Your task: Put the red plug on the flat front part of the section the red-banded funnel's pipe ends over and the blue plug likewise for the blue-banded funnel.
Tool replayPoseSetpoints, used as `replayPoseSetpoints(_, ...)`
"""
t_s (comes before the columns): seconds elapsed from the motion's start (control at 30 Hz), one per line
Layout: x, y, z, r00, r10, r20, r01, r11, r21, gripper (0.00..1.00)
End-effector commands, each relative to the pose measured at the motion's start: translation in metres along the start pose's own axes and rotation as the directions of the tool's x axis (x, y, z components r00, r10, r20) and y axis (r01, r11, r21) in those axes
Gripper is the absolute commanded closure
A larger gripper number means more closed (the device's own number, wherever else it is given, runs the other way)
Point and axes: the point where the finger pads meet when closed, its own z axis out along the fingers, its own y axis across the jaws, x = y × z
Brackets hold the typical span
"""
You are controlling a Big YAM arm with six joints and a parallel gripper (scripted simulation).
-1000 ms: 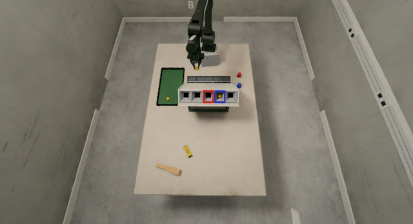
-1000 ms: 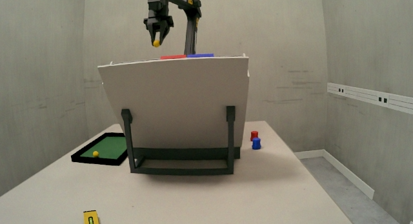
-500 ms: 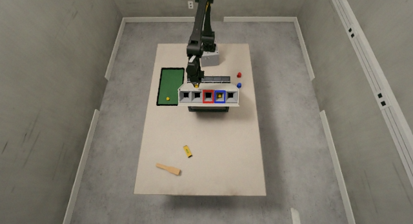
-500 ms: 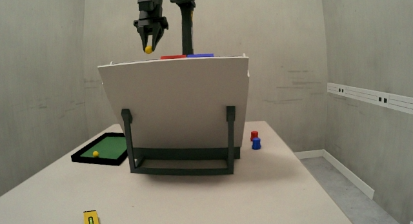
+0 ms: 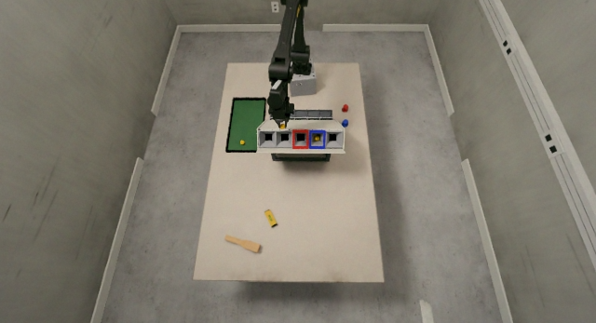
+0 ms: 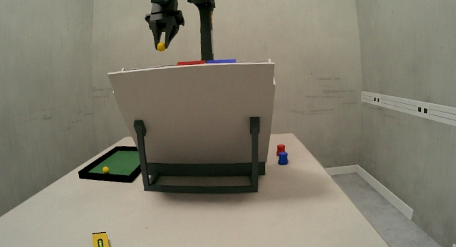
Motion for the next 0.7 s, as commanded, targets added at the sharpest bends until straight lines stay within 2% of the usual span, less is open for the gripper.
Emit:
replayPoseSetpoints(0.0, -0.0274, 0.0017, -0.0038, 0.999, 0.0, 0.04, -0.001, 1.0, 0.004, 1.0)
replayPoseSetpoints(0.67, -0.0278, 0.0021, -0.0032, 1.0, 0.0, 0.029, 0.0, 1.0, 0.003, 1.0)
